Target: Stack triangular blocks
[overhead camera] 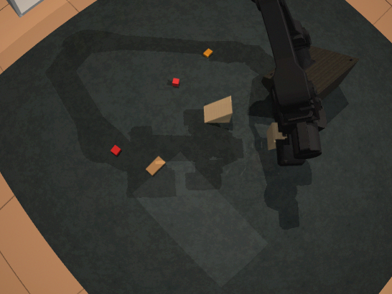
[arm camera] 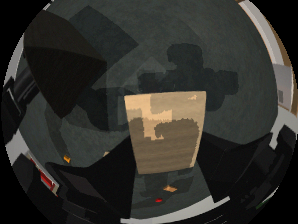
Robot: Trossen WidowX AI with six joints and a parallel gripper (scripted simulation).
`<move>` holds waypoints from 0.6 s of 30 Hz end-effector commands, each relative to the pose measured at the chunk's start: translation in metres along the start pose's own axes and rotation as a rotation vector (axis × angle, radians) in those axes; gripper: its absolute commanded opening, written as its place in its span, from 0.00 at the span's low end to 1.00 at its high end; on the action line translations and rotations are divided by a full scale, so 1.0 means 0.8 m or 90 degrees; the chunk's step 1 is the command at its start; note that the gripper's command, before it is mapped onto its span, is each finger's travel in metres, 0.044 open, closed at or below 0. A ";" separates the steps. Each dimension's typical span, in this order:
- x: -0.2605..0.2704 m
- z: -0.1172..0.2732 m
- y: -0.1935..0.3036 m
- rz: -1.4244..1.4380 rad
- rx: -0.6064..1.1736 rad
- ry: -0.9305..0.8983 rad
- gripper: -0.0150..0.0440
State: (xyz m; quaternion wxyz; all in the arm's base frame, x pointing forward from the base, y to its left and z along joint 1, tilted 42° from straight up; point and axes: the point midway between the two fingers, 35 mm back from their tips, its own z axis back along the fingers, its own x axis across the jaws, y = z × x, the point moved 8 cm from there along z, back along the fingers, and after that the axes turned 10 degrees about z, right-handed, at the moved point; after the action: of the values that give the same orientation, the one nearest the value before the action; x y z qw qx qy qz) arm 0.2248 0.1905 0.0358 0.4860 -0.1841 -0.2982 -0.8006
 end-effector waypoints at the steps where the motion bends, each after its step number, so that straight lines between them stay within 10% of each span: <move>1: 0.007 0.014 0.021 -0.009 0.005 0.016 0.25; 18: 0.045 0.040 0.102 0.000 0.005 0.021 0.25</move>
State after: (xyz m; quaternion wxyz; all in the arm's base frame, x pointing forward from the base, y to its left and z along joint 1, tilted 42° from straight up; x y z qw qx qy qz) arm 0.2727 0.1647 0.0899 0.4896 -0.1779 -0.2918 -0.8022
